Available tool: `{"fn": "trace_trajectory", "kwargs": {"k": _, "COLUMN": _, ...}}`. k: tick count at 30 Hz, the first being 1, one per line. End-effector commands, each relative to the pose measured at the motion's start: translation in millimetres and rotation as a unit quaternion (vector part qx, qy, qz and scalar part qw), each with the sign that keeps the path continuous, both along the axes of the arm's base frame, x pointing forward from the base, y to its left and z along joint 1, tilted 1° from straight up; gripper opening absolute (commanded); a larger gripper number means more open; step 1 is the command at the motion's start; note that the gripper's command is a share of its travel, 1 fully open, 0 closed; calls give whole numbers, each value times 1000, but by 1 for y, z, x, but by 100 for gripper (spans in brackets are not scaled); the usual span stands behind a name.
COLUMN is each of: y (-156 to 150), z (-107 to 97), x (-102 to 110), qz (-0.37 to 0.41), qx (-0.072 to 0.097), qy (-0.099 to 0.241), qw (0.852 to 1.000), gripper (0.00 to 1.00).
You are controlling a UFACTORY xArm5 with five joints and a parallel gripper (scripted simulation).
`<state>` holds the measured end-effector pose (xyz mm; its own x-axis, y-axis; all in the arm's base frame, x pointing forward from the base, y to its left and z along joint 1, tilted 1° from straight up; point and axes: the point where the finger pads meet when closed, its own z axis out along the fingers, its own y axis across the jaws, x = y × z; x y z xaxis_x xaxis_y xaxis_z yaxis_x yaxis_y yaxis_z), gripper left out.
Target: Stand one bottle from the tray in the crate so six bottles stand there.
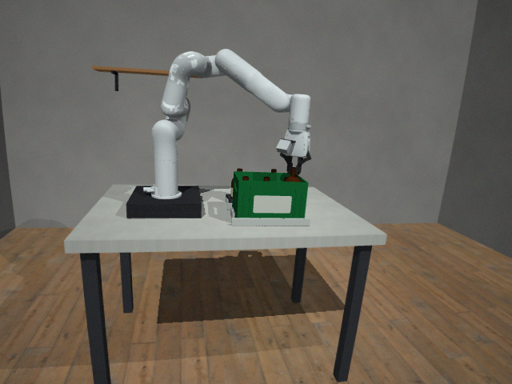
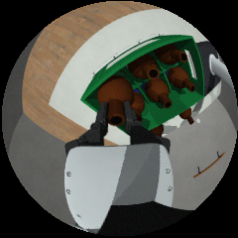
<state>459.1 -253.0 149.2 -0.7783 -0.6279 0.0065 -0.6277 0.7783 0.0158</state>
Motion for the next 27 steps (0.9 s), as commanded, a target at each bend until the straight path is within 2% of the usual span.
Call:
{"fn": "trace_trajectory", "kwargs": {"k": 1, "y": -1, "z": 2, "x": 1, "qz": 0, "qx": -1, "qy": -2, "qw": 1000, "gripper": 0}}
{"fn": "trace_trajectory", "kwargs": {"k": 27, "y": -1, "z": -8, "x": 1, "qz": 0, "qx": -1, "qy": -2, "qw": 1000, "gripper": 0}}
